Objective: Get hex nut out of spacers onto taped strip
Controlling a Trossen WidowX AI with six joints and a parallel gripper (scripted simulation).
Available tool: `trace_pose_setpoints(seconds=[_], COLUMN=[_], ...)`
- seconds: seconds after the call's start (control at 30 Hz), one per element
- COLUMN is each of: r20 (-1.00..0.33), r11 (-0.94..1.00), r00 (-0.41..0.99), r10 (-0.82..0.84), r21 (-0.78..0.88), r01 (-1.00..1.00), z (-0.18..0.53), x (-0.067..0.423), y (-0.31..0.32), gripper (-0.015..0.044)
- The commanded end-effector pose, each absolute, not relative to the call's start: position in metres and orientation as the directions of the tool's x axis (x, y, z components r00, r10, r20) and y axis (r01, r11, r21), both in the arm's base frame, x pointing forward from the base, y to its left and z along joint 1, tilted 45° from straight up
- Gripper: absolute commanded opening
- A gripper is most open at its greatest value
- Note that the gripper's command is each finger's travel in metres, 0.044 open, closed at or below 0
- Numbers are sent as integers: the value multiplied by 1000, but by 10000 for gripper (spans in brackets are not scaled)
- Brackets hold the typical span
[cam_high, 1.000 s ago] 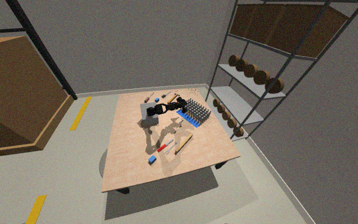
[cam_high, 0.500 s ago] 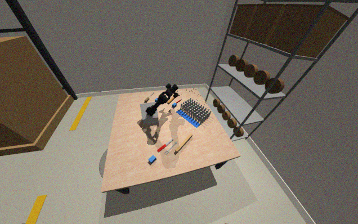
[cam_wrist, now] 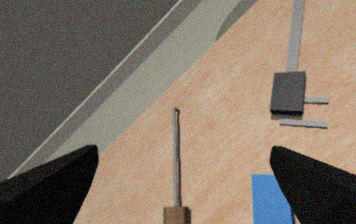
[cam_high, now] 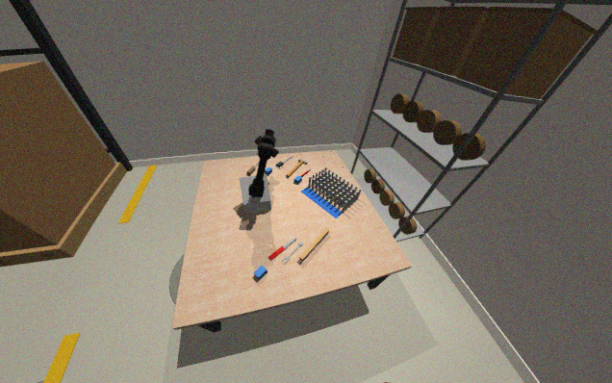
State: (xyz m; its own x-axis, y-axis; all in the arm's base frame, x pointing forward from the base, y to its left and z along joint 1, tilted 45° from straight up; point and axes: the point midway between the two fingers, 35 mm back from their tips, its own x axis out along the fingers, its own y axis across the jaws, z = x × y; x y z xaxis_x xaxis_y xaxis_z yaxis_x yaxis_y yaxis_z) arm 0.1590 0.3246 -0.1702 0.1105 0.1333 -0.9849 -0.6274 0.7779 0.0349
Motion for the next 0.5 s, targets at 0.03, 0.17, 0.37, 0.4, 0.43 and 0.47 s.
trace_pose_setpoints(seconds=[0.03, 0.17, 0.37, 0.4, 0.43, 0.47], r20=[-999, -990, -982, -982, -982, -982], r11=[729, 677, 651, 651, 651, 651], r00=[50, 48, 59, 59, 59, 59], r10=[-16, -133, -181, -181, -181, -181], r21=[-46, -126, -165, -165, -165, -165], r01=[-683, -725, -741, -741, -741, -741], z=[-209, -234, -244, -244, -246, -253], x=[80, 24, 3, 3, 2, 2], y=[323, 310, 301, 301, 299, 296], gripper=[440, 440, 440, 440, 440, 440])
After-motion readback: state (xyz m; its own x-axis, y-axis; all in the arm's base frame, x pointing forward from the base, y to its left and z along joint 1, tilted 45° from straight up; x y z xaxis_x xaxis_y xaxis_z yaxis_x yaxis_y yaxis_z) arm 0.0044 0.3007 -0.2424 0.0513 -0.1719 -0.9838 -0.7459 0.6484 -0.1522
